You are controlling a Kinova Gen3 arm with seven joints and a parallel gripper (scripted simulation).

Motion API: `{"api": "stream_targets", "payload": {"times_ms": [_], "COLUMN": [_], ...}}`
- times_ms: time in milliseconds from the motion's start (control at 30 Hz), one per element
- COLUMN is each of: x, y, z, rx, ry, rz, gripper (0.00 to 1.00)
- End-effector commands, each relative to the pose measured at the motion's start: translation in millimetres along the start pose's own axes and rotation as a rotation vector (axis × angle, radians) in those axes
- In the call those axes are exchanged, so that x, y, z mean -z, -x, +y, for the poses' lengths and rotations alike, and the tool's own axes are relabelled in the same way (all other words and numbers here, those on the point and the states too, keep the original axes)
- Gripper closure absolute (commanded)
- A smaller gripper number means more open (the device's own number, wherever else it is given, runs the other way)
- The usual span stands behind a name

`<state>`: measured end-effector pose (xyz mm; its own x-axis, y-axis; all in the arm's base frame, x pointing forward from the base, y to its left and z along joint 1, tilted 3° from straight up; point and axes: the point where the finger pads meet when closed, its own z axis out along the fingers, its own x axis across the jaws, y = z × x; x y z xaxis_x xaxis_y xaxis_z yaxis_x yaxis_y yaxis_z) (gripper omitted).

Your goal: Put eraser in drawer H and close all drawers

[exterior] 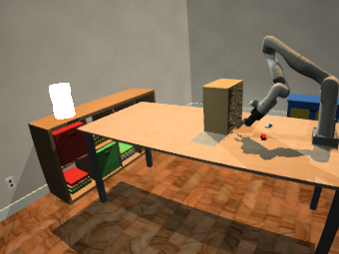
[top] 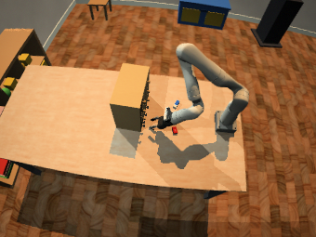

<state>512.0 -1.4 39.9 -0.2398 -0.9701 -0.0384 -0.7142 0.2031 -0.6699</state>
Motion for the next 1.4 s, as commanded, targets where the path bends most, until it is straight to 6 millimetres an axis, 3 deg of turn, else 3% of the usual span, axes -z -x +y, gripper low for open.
{"api": "stream_targets", "payload": {"times_ms": [0, 367, 733, 1367], "x": [0.3, 9.4, 44.6, 47.3], "y": [0.1, 0.1, 0.1, -0.1], "z": [-0.9, -8.5, -37.9, -39.6], "rx": [0.000, 0.000, 0.000, 0.000], "ry": [-0.002, -0.002, -0.002, 0.003], "rz": [0.000, 0.000, 0.000, 0.000], "gripper": [0.00, 0.00, 0.00, 0.00]}}
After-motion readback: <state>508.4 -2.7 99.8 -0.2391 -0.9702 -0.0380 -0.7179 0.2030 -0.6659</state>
